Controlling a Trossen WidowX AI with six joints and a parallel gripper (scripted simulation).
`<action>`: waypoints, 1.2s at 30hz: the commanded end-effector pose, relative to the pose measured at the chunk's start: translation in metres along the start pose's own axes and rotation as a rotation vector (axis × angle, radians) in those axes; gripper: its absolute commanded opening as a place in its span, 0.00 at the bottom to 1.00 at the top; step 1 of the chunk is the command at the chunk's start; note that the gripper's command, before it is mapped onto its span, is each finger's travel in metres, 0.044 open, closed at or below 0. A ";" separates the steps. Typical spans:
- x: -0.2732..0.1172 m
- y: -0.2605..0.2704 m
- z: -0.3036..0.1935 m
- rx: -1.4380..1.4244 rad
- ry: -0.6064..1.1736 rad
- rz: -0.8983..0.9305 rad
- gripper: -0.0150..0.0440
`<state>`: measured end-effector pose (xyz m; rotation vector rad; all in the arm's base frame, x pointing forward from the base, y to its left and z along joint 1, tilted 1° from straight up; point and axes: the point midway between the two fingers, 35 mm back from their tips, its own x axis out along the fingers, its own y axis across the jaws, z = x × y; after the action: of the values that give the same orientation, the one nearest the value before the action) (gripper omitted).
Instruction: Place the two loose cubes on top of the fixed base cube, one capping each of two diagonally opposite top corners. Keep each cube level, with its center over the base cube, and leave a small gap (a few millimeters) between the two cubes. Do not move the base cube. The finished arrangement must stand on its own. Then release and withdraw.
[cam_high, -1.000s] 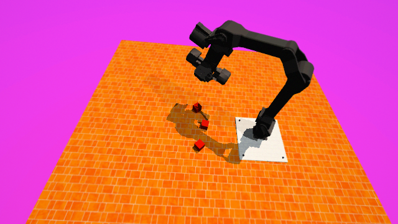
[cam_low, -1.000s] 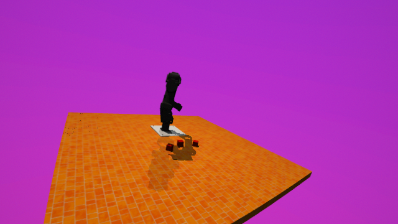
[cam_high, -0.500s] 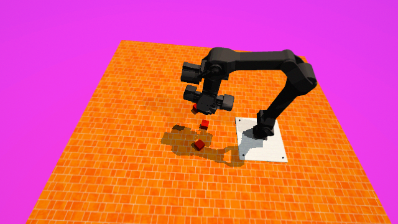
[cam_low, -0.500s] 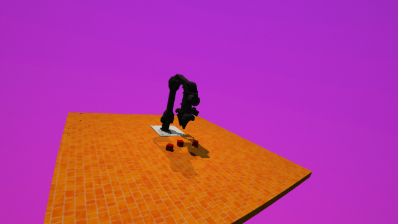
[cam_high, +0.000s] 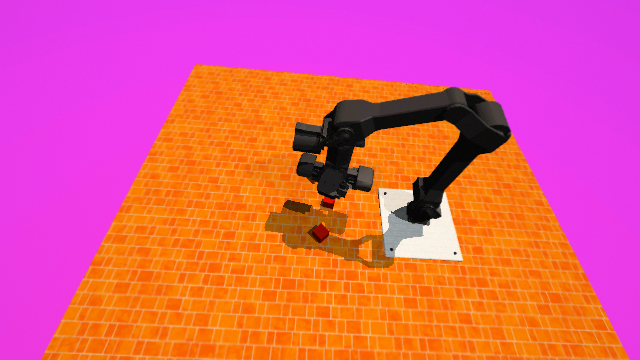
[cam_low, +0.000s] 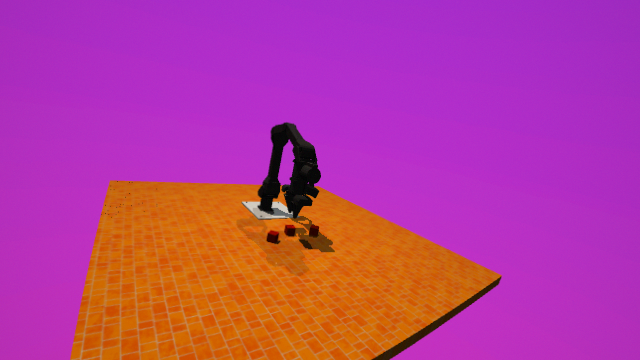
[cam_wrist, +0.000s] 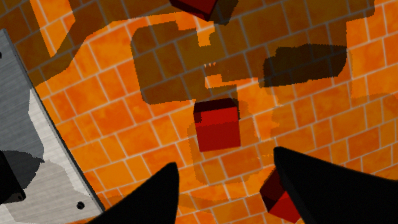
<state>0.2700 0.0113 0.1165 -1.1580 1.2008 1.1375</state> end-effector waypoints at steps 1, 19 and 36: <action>0.016 0.001 0.001 0.004 -0.004 0.003 0.70; 0.041 0.000 0.001 0.004 -0.004 0.003 0.70; 0.063 0.001 0.001 0.004 -0.004 0.003 0.61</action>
<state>0.2715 0.0130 0.0577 -1.1597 1.1969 1.1354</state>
